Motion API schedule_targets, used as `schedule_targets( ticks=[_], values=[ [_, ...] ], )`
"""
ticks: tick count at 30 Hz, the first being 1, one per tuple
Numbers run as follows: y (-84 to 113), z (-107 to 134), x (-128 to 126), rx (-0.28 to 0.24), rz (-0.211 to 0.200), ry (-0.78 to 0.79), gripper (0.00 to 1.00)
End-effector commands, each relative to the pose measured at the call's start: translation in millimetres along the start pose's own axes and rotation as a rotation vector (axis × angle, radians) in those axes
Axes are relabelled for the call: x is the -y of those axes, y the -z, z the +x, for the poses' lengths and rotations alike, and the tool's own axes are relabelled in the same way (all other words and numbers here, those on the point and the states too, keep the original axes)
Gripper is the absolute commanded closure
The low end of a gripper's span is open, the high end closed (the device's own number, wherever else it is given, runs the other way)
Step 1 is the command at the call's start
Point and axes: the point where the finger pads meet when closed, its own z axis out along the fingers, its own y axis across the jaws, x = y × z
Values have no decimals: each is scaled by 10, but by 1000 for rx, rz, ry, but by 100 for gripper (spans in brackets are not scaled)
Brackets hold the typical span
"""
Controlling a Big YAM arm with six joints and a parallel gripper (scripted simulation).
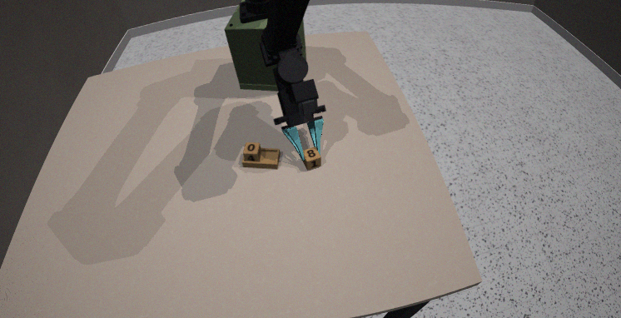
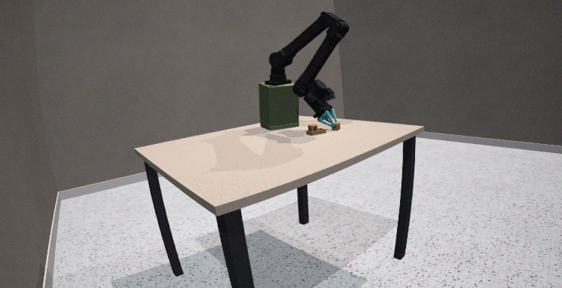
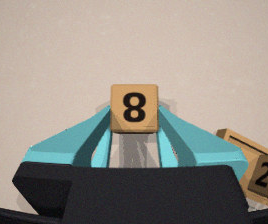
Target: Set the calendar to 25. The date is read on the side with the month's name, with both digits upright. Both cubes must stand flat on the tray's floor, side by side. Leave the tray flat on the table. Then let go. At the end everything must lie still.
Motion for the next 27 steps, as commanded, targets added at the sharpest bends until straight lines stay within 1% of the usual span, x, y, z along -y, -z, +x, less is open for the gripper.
schedule_targets(
  ticks=[1,6,10,11,12,13,14,16,19,21,25,27],
  values=[
    [346,-219,-29,-9,-8,-3,72],
    [478,-355,-29,-7,-7,-3,72],
    [546,-428,-29,-5,-7,-3,72],
    [556,-439,-29,-5,-7,-3,72],
    [500,-506,-29,13,-6,-4,72],
    [482,-534,-21,19,-5,-6,72],
    [502,-522,-11,15,-2,-7,72],
    [530,-381,-20,-24,-5,-3,72],
    [525,-363,-21,-30,-6,-2,72],
    [525,-391,-19,-18,-5,-3,72],
    [525,-391,-19,-18,-5,-3,72],
    [521,-378,-21,-26,-5,-3,72]
  ],
)
